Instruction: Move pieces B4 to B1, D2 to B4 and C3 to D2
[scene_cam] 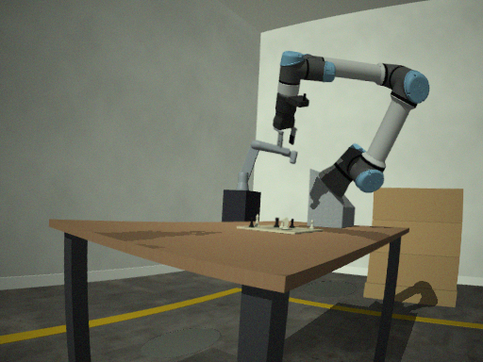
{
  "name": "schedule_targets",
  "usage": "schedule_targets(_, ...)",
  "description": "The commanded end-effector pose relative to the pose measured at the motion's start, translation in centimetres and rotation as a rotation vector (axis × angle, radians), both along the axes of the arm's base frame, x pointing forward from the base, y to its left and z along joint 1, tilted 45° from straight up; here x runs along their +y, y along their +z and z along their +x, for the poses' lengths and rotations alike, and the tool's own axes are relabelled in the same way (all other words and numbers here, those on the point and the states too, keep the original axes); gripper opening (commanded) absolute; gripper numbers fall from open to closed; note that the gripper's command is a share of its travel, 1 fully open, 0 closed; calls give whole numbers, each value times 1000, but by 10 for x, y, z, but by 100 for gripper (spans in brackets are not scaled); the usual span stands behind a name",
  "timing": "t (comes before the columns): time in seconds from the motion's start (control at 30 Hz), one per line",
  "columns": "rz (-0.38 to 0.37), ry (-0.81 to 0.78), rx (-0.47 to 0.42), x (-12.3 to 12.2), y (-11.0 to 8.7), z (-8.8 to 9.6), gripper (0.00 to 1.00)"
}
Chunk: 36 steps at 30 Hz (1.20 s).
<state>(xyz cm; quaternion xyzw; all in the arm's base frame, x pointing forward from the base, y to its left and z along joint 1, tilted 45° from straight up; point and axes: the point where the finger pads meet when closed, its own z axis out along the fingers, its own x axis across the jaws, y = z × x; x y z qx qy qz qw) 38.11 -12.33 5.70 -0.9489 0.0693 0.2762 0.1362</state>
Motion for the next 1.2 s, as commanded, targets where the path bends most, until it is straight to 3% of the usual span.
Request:
schedule_targets(0.0, -1, 0, -1, -1, 0, 0, 100)
schedule_targets(0.73, 1, 7, -3, 0, 0, 1, 100)
schedule_targets(1.17, 34, 136, -43, 13, -2, 7, 100)
